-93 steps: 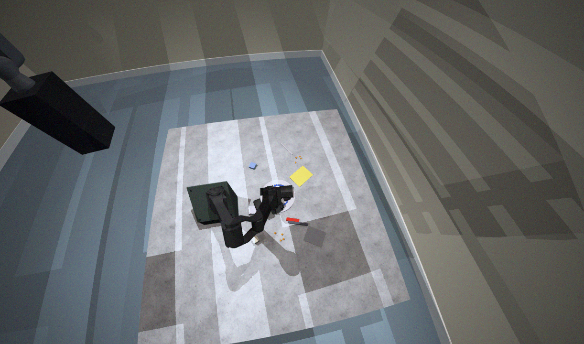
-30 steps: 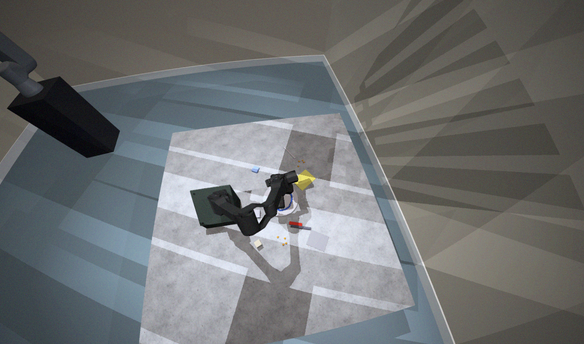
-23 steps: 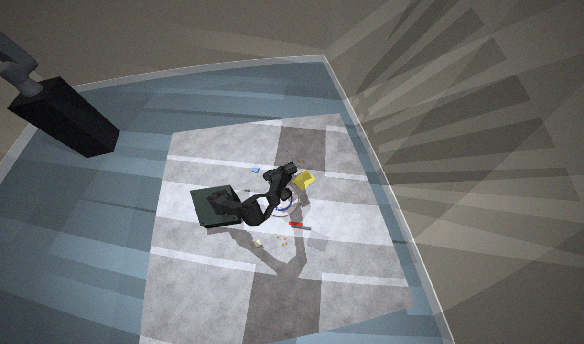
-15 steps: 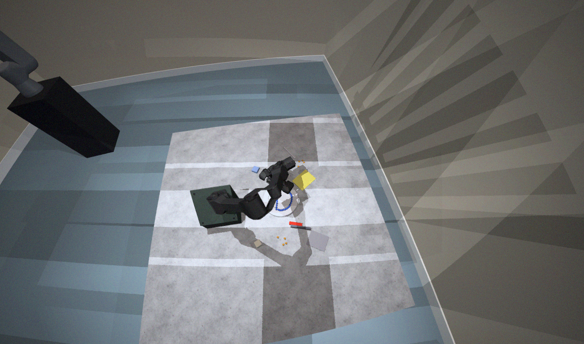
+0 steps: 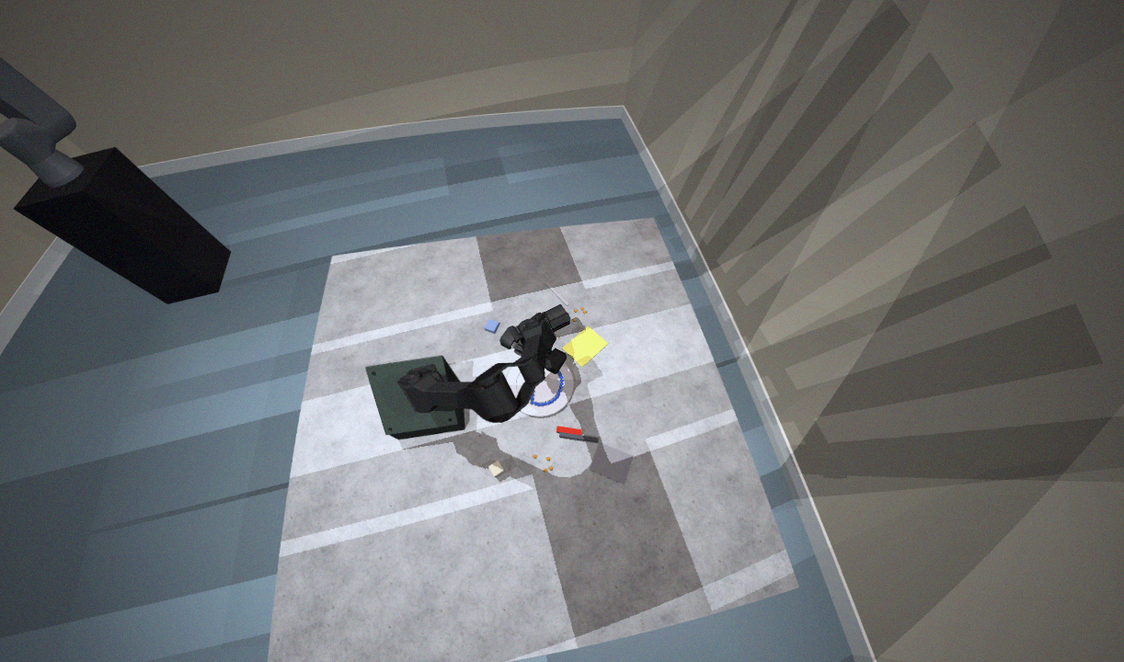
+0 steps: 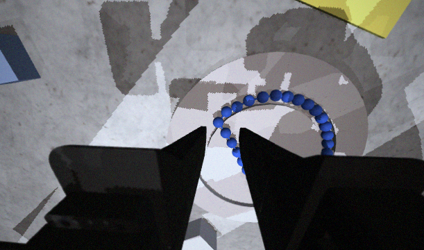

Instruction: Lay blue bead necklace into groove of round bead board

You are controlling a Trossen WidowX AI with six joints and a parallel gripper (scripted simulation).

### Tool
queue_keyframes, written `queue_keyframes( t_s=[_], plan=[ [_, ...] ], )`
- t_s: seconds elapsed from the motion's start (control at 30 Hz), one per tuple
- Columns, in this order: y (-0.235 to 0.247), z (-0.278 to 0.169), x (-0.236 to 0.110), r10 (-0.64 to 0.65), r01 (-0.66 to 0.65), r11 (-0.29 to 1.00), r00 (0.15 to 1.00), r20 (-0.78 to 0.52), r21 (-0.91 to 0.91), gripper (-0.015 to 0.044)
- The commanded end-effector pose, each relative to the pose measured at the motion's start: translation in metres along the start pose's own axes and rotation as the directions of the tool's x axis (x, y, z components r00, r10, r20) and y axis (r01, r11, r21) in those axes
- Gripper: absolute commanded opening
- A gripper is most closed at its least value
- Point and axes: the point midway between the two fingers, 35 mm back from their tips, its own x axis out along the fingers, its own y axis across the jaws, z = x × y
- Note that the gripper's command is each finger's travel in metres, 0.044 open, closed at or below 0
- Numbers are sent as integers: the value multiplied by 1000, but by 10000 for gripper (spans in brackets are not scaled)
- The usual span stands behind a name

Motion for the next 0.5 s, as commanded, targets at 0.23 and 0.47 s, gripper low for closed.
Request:
queue_keyframes(
  t_s=[0.23, 0.47],
  plan=[
    [1, -1, 16, 1, -1, 1000, 1000, -8, -9, 120],
    [3, -3, 27, 2, -2, 1000, 1000, -12, -14, 120]
  ],
)
